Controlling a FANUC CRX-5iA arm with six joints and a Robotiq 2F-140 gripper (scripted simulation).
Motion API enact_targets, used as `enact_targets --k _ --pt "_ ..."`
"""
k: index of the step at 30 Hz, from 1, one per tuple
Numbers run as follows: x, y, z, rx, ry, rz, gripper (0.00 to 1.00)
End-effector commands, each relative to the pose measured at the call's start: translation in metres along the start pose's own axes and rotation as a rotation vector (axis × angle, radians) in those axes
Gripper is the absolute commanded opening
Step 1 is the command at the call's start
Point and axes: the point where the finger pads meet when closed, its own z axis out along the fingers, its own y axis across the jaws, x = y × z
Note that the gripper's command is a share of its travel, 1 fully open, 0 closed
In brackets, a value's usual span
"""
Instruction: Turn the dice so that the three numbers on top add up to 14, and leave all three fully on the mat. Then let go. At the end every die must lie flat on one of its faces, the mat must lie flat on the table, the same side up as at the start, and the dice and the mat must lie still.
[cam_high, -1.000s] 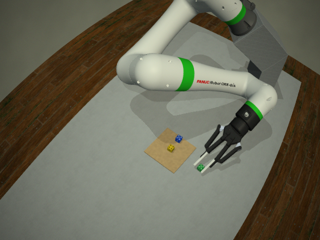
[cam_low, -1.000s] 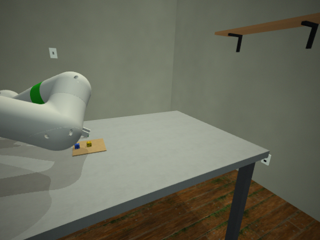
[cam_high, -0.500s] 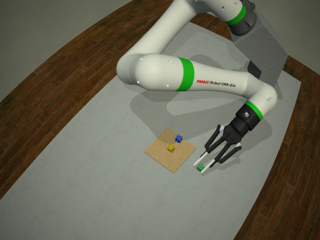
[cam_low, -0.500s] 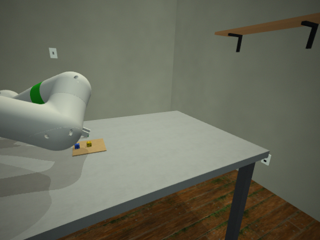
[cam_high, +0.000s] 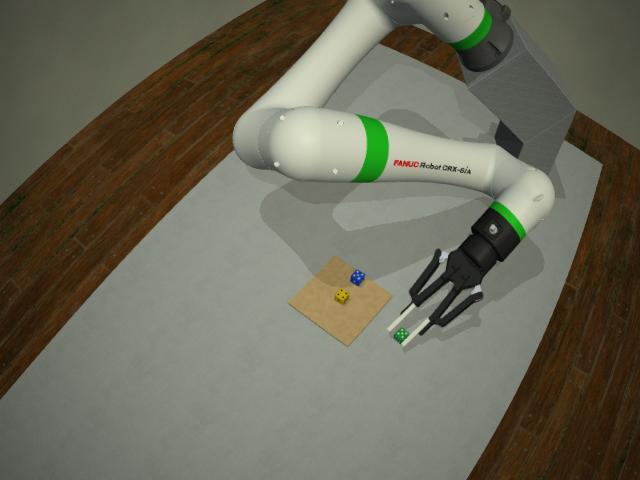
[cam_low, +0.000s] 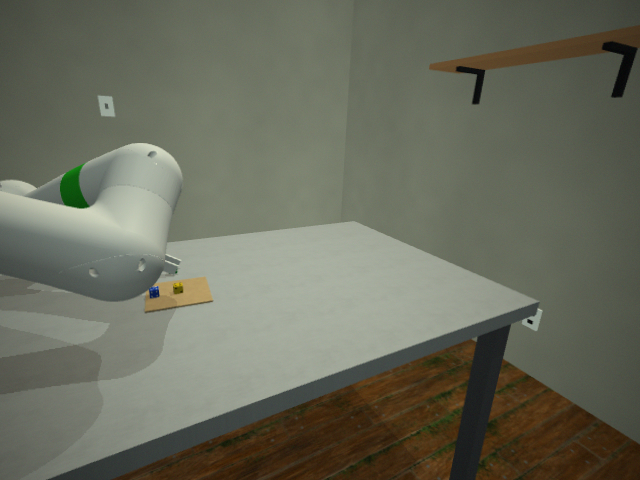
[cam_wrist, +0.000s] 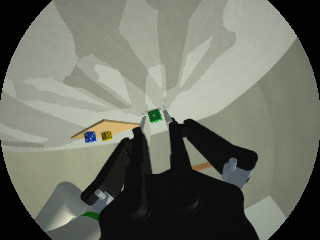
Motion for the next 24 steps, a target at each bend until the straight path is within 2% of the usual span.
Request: enact_targets --k 1,7,18,24 --pt "0.0 0.0 0.0 0.0 0.0 0.0 0.21" --pt "0.0 0.0 -0.006 0.0 0.0 0.0 0.21" --pt "0.0 0.0 -0.044 0.0 0.0 0.0 0.21" --pt "0.0 0.0 -0.049 0.0 0.0 0.0 0.21"
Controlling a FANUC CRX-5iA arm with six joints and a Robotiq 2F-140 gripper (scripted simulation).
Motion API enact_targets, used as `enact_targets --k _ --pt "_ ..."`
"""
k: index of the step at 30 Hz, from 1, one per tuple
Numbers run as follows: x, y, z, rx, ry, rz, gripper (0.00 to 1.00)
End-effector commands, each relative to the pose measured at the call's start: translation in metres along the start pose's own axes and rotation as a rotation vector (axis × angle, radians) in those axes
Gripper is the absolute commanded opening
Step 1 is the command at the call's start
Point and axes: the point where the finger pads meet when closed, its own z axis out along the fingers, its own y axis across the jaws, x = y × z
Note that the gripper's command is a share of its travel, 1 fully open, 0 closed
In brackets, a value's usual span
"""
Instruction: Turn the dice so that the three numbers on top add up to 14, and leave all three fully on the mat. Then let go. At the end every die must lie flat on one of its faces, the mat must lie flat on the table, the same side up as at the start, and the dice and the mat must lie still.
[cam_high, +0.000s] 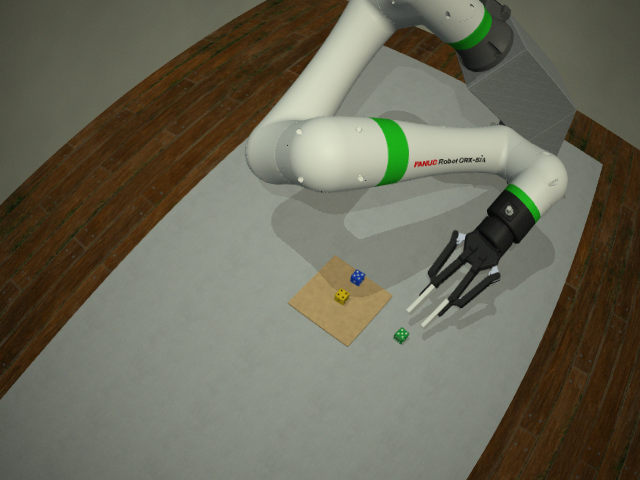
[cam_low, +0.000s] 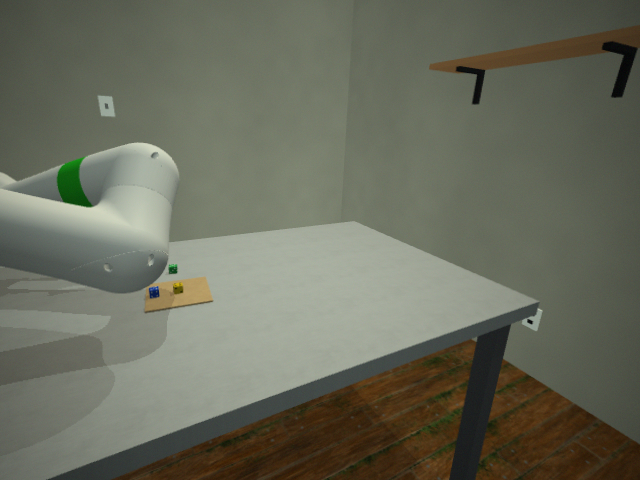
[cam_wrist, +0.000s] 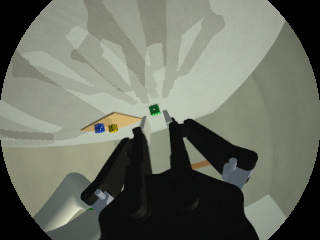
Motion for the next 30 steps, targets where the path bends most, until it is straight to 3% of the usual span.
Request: enact_targets --k 1,30 --pt "0.0 0.0 -0.002 0.001 0.001 0.001 0.21" --pt "-0.053 0.0 -0.03 0.001 0.001 0.001 0.21"
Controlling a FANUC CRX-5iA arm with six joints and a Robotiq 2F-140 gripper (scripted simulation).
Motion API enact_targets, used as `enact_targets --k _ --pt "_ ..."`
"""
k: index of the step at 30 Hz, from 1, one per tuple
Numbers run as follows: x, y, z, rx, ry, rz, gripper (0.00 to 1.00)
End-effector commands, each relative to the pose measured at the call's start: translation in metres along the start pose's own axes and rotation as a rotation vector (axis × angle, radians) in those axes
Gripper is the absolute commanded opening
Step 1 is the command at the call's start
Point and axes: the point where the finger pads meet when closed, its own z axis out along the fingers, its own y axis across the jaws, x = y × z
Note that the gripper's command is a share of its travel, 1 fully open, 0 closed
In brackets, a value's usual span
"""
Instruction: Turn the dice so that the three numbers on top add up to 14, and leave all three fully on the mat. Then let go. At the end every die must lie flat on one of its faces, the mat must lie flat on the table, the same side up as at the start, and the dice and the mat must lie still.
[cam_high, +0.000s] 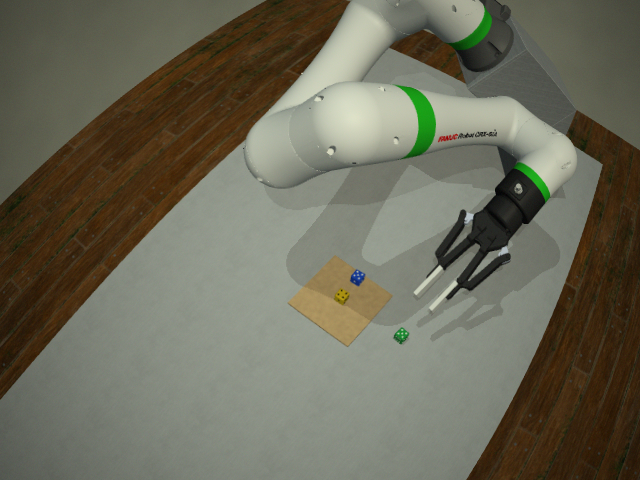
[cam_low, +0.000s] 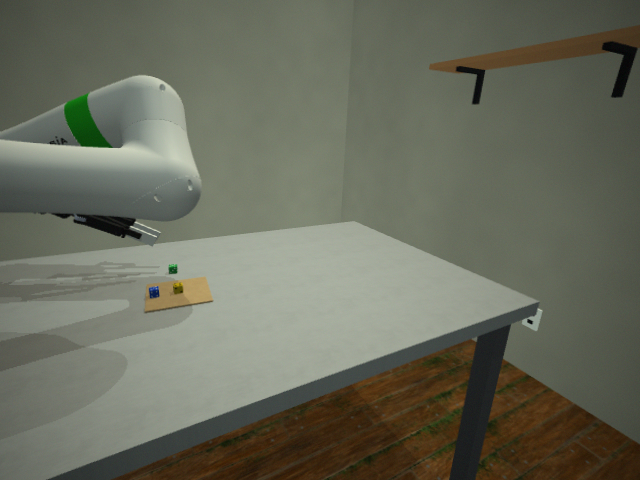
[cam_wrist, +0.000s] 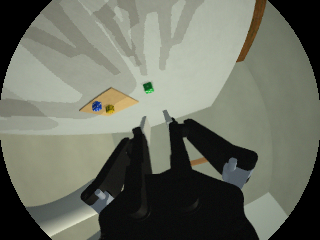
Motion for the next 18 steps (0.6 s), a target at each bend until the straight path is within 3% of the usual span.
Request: enact_targets --k 1,7,13,18 --pt "-0.001 0.001 0.0 0.004 0.006 0.0 0.21" --pt "-0.004 0.001 0.003 0.004 0.048 -0.002 0.21" --pt "-0.017 0.0 0.01 0.005 0.258 0.001 0.21" --pt "-0.024 -0.001 0.015 0.009 0.364 -0.001 0.21"
